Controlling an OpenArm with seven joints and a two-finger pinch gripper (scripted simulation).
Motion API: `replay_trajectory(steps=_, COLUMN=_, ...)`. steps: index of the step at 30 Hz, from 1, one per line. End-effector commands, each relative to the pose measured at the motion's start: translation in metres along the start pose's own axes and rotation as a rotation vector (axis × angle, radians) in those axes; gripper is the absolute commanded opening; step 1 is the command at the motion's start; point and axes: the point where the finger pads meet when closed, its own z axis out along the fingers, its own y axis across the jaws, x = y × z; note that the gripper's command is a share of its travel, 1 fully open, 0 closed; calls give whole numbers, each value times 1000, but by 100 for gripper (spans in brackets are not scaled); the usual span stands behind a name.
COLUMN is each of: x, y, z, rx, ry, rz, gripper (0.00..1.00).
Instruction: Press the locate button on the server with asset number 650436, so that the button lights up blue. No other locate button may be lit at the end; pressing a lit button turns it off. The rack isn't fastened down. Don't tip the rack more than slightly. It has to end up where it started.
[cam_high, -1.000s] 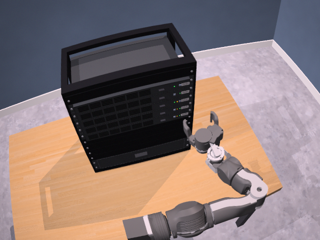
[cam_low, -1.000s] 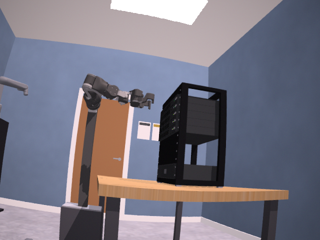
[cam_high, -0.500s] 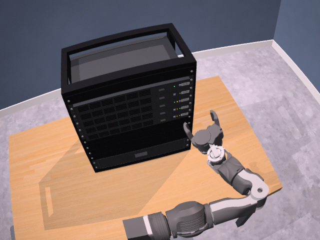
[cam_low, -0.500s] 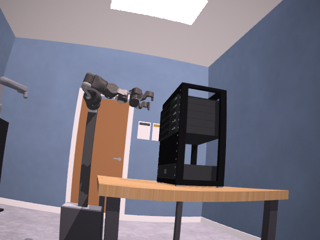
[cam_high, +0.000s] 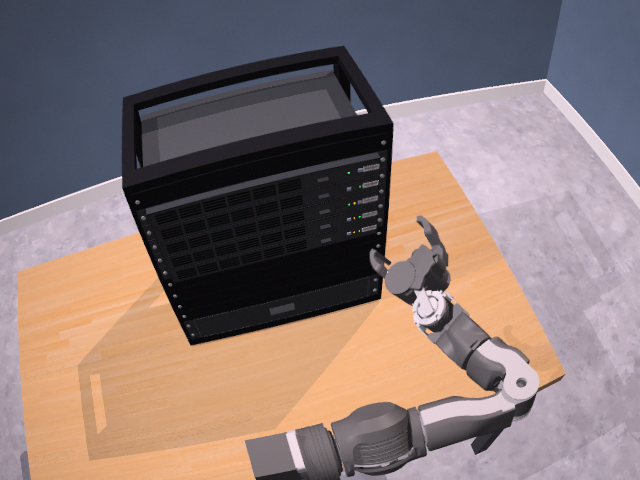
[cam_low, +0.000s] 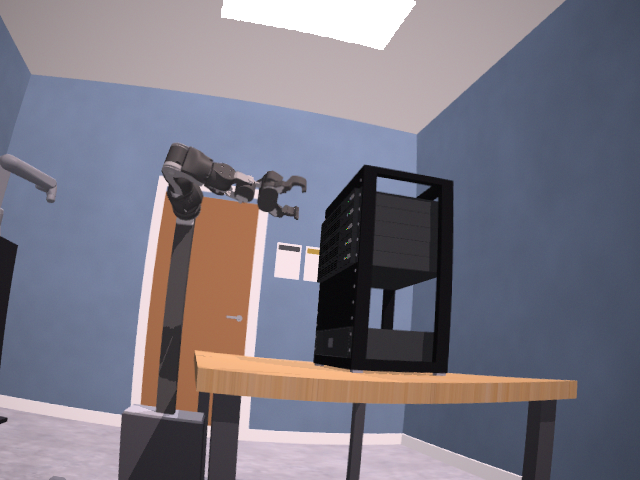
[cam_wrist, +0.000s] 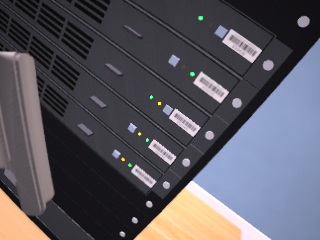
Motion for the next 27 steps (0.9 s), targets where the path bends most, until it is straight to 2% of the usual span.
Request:
replay_trajectory(steps=1, x=1, y=1, z=0, rx=3, ry=-6, rz=-61, gripper=60)
replay_trajectory(steps=5, x=4, y=2, z=-1, rx=1, ry=-13, rz=-173, gripper=60)
replay_trajectory(steps=7, x=4, y=2, z=-1, rx=1, ry=-13, rz=-173, gripper=60)
replay_trajectory(steps=22, x=19, y=5, z=0, rx=-14, ry=-15, rz=-573, gripper=60)
replay_trajectory(steps=24, x=19, y=5, z=0, rx=-14, ry=-15, rz=-573, gripper=60)
replay_trajectory(steps=27, x=22, y=5, z=0, rx=-18, ry=-10, rz=-643, gripper=60)
